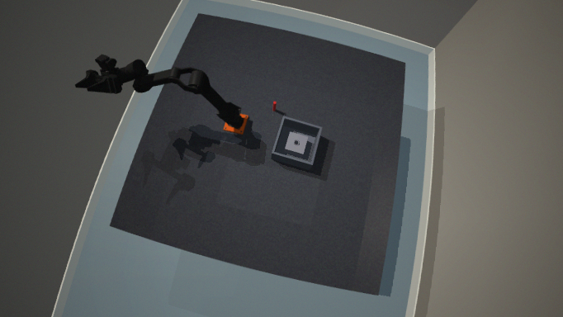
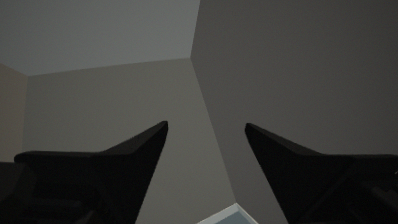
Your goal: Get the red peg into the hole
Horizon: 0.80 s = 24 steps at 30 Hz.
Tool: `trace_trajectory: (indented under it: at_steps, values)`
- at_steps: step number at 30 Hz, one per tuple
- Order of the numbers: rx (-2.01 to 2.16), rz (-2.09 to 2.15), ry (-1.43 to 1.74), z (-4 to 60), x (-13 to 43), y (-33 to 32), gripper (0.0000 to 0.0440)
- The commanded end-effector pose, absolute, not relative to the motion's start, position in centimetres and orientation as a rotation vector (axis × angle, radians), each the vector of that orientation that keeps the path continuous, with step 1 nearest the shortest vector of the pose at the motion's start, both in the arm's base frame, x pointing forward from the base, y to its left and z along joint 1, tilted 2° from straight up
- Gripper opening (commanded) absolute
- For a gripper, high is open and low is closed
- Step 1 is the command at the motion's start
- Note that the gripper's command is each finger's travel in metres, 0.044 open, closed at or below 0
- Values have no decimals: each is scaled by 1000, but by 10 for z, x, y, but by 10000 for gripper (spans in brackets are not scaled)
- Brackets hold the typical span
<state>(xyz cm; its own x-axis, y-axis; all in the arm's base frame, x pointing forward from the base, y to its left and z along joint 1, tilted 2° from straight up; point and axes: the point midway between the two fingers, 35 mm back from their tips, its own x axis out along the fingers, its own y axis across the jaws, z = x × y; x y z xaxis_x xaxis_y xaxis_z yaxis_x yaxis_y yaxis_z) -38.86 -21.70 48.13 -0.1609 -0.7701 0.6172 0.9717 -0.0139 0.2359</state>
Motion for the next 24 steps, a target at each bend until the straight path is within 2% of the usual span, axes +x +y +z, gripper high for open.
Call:
trace_trajectory:
  at_steps: [1, 3, 12, 24]
  values:
    - [-368, -1587, -723, 479, -387, -222, 419]
    - [-357, -1575, -737, 476, -383, -236, 440]
    - [-109, -1490, -913, 444, -338, -347, 440]
    - [284, -1448, -974, 383, -225, -467, 440]
